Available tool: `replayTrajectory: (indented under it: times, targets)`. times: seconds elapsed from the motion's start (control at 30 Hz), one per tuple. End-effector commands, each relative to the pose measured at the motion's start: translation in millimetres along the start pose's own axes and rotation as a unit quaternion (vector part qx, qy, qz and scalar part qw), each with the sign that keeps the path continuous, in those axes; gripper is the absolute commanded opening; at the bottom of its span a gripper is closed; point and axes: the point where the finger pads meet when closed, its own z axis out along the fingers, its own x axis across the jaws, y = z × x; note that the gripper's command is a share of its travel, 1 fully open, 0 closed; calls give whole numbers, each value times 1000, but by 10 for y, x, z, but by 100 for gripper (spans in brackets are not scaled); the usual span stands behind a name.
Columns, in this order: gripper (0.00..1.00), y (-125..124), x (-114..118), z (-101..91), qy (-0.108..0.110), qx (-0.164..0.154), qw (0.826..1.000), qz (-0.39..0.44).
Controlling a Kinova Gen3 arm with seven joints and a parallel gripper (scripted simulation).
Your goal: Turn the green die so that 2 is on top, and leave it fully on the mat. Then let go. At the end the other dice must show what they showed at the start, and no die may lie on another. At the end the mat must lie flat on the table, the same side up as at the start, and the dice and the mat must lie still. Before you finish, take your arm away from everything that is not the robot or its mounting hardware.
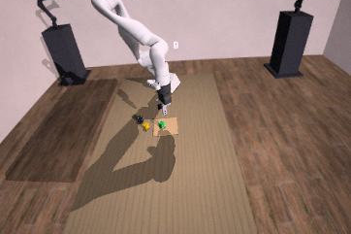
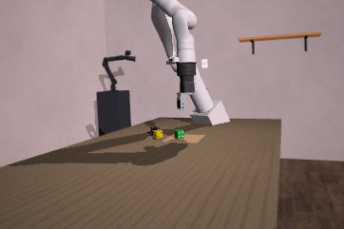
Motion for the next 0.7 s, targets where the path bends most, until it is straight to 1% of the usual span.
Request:
replayTrajectory:
  times: [0.0,0.4,0.53,0.67]
  targets:
    - [100,-1,-5,-5,-1,0,1000,0]
    - [100,-2,-5,-29,-1,0,1000,0]
    - [100,-1,-5,-95,-1,0,1000,0]
    - [100,-1,-4,-210,-1,0,1000,0]
